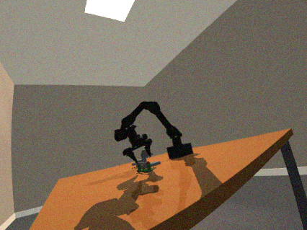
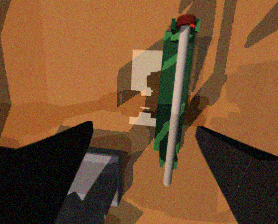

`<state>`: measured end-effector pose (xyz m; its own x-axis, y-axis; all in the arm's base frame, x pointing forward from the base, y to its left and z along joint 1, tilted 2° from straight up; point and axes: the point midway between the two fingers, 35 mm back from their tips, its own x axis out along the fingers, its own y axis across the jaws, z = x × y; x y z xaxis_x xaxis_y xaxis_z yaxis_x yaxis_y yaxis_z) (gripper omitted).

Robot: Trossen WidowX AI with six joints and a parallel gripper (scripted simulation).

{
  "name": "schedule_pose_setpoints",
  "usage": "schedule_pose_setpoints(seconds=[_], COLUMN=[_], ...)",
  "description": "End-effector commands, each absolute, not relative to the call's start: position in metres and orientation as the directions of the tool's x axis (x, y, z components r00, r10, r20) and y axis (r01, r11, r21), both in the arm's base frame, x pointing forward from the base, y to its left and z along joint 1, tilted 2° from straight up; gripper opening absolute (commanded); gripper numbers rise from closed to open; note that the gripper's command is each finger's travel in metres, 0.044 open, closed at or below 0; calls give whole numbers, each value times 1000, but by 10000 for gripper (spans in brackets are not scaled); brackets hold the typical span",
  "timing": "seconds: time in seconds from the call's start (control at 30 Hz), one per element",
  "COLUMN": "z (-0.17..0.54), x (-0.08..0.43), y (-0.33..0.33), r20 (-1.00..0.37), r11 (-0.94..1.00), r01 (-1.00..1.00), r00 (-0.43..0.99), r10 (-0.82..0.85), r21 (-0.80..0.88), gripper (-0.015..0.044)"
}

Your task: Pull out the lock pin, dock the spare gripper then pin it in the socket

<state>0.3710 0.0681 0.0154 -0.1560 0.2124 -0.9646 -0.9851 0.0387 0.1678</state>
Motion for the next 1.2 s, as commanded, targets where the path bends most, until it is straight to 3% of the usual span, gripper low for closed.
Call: schedule_pose_setpoints(seconds=[0.0,1.17], z=[26,98], x=[371,360], y=[68,64], r20=[-965,-948], r11=[38,49], r01=[-986,-966], r00=[-152,-240], r10=[213,207], r21=[164,255], gripper=[440,440])
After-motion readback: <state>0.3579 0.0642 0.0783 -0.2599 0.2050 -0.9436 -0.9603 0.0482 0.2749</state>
